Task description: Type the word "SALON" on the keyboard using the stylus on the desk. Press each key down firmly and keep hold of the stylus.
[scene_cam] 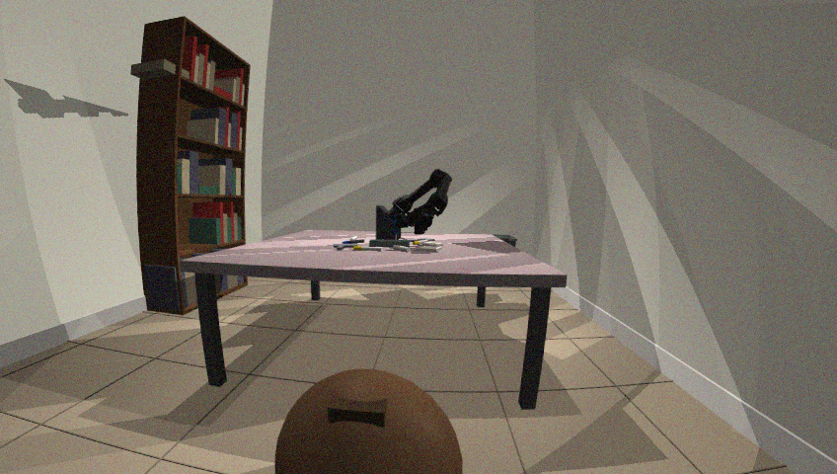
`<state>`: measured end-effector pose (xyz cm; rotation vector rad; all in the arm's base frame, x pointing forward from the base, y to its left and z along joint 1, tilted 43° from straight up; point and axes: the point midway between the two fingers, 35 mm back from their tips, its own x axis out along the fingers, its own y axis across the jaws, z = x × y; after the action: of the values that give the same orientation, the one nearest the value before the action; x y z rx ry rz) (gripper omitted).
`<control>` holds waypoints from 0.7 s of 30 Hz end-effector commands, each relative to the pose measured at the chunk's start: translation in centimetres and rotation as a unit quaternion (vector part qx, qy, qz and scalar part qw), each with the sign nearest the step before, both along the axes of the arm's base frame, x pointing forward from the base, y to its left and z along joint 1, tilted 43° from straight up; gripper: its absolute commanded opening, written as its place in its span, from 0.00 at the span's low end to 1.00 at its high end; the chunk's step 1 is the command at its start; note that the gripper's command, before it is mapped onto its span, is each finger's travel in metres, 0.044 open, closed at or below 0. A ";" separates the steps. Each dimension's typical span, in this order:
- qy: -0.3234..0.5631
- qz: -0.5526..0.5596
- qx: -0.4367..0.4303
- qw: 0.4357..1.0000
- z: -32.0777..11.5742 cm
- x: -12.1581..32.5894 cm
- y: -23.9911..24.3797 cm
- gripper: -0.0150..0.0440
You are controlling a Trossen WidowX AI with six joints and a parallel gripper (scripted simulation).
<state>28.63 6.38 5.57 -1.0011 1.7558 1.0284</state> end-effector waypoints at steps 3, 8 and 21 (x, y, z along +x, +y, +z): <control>0.000 -0.003 0.001 1.000 -0.3 0.0 0.3 0.39; 0.000 -0.003 0.001 1.000 -0.5 0.0 0.4 0.39; 0.000 -0.003 0.001 1.000 -0.8 0.0 0.7 0.39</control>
<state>28.73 6.99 4.96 -1.0010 1.7545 1.0283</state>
